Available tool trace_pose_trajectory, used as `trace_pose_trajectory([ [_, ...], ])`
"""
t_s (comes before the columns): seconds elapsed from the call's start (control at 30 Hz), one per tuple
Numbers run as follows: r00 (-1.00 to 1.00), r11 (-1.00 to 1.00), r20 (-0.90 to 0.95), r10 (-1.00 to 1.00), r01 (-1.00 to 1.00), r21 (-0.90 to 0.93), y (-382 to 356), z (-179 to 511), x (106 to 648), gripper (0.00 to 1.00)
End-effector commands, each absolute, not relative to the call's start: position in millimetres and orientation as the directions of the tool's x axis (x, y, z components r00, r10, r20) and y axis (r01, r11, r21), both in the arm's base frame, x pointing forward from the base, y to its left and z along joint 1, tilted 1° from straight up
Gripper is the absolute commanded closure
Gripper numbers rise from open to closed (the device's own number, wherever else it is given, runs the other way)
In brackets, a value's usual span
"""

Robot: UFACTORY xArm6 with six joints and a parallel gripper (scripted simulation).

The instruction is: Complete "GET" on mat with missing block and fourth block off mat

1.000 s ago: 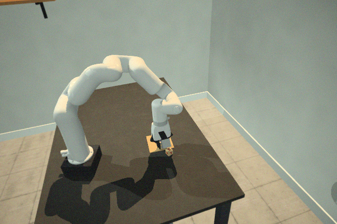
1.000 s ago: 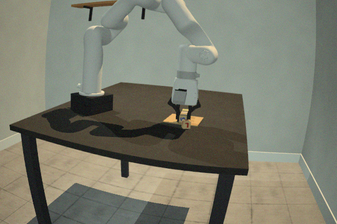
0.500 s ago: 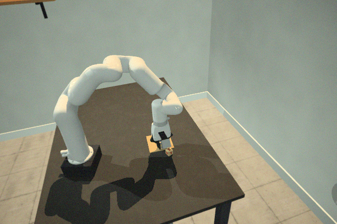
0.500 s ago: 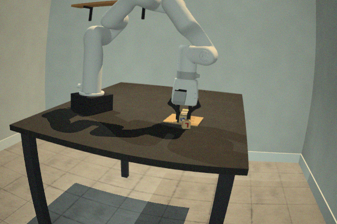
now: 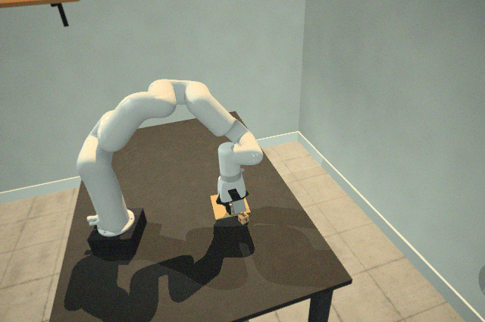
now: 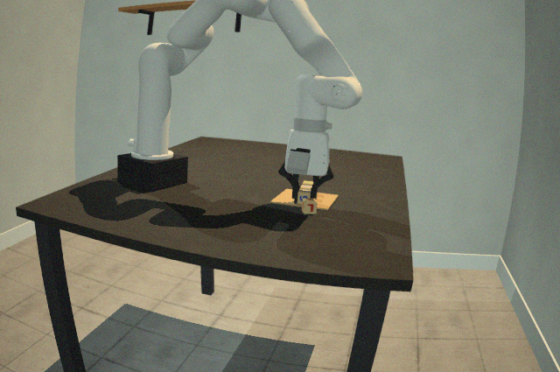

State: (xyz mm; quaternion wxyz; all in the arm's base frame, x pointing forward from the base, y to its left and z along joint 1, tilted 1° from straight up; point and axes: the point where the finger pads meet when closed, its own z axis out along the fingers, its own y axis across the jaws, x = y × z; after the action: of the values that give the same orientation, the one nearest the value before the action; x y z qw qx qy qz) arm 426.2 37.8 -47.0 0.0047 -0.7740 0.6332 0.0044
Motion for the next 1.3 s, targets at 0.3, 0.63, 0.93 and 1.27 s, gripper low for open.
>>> trace_pose_trajectory([
  [0.3, 0.198, -0.198, -0.012, -0.98, -0.98, -0.005, 37.9, -45.7, 427.5, 0.73],
  [0.63, 0.198, -0.198, -0.012, -0.98, -0.98, -0.005, 37.9, -45.7, 427.5, 0.65],
  [0.93, 0.198, -0.198, -0.012, -0.98, -0.98, -0.005, 37.9, -45.7, 427.5, 0.53],
  [1.27, 0.198, -0.198, -0.012, -0.98, -0.98, -0.005, 37.9, -45.5, 427.5, 0.53],
])
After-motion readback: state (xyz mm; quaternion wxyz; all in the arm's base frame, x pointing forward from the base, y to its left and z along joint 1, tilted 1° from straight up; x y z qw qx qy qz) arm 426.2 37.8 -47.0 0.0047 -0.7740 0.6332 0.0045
